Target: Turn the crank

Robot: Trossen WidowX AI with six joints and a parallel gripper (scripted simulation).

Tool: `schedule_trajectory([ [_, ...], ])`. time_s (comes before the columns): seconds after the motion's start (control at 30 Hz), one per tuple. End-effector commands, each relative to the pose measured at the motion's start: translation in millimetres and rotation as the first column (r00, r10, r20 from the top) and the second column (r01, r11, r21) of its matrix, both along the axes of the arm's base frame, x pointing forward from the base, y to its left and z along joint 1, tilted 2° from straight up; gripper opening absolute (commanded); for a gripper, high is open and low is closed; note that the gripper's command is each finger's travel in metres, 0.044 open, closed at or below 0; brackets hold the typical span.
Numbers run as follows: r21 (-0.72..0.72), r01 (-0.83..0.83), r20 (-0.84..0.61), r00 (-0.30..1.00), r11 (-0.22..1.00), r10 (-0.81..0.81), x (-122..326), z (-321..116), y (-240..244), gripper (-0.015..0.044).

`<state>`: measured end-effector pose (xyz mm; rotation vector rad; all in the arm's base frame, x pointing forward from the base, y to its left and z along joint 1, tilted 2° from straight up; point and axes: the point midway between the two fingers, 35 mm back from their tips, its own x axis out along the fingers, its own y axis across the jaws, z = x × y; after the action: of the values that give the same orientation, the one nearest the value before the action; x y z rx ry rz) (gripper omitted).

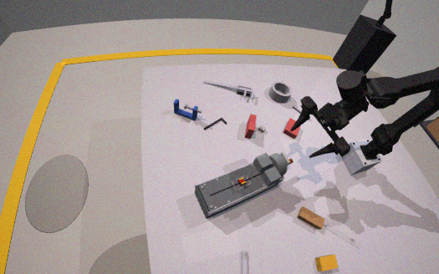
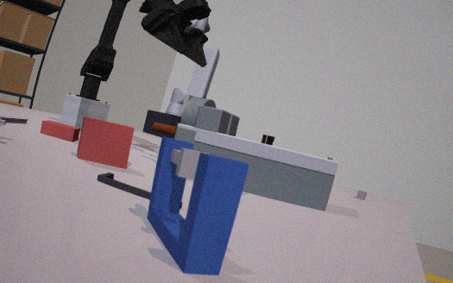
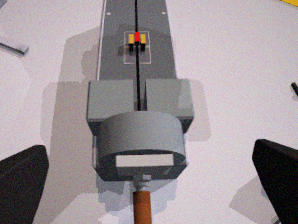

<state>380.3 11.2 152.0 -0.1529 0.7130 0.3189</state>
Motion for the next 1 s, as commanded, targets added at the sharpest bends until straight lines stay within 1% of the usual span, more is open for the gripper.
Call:
schedule_trajectory([
  [0.0, -0.001, -0.008, -0.009, 1.000, 1.000, 0.008, 1, -24, -1, 0.0440],
  [0.4, -0.001, -0.008, -0.010, 1.000, 1.000, 0.008, 1, -95, -1, 0.0440],
  [0.97, -0.001, -0.008, -0.010, 1.000, 1.000, 0.008, 3, -117, -1, 0.0440],
])
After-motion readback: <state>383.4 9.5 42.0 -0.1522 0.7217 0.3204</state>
